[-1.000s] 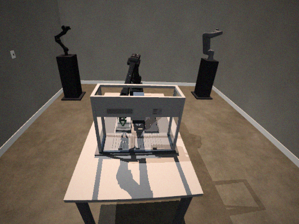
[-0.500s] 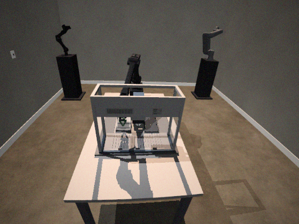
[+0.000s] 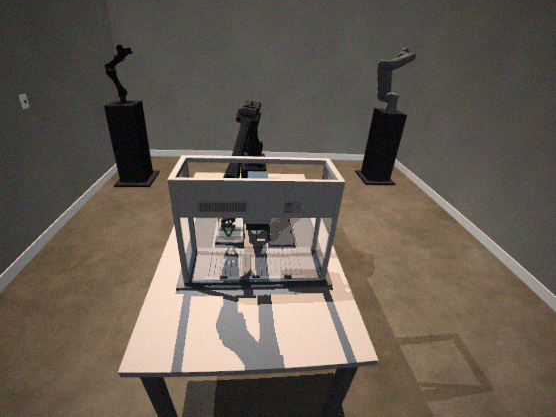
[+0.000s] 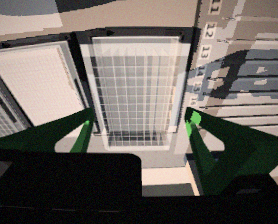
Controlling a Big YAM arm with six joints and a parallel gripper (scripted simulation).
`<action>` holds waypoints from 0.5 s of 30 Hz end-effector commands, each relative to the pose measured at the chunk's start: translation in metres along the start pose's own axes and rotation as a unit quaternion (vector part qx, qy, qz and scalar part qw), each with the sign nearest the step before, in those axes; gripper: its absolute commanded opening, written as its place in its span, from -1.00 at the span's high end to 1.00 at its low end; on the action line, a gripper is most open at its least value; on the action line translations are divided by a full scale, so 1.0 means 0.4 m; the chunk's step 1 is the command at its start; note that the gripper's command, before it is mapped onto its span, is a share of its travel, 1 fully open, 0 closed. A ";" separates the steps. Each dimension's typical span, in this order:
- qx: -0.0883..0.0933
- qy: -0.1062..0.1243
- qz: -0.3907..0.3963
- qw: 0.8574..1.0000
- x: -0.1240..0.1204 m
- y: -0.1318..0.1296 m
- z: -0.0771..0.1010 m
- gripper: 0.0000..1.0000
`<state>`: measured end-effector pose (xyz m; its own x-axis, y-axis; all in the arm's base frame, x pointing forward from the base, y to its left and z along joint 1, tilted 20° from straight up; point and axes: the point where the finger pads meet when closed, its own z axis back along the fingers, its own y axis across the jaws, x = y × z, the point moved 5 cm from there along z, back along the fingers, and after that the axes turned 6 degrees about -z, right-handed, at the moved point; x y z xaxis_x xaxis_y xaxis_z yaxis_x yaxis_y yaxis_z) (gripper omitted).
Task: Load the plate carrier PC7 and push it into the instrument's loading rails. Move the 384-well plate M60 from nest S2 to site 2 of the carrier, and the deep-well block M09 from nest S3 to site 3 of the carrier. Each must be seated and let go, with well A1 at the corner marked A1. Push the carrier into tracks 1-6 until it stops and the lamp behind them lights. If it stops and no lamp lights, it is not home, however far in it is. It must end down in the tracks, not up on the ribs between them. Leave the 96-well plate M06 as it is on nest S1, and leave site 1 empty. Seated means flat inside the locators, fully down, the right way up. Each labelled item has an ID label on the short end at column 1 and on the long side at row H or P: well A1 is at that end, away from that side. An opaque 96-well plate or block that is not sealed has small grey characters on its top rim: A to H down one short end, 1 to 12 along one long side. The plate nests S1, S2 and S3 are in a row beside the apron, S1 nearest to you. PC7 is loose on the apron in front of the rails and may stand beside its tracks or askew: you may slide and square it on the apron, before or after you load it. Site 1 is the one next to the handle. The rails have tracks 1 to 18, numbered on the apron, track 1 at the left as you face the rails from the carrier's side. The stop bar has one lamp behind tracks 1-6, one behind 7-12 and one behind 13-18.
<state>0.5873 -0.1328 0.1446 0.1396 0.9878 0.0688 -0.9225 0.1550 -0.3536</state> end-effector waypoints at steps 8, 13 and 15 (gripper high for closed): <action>-0.006 -0.001 0.001 1.000 0.019 -0.020 -0.042 -1.00; -0.007 -0.001 0.001 1.000 0.019 -0.023 -0.048 -1.00; -0.008 -0.001 0.001 1.000 0.018 -0.025 -0.052 -1.00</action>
<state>0.5919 -0.1329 0.1317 0.1388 0.9879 0.0692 -0.9231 0.1544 -0.3522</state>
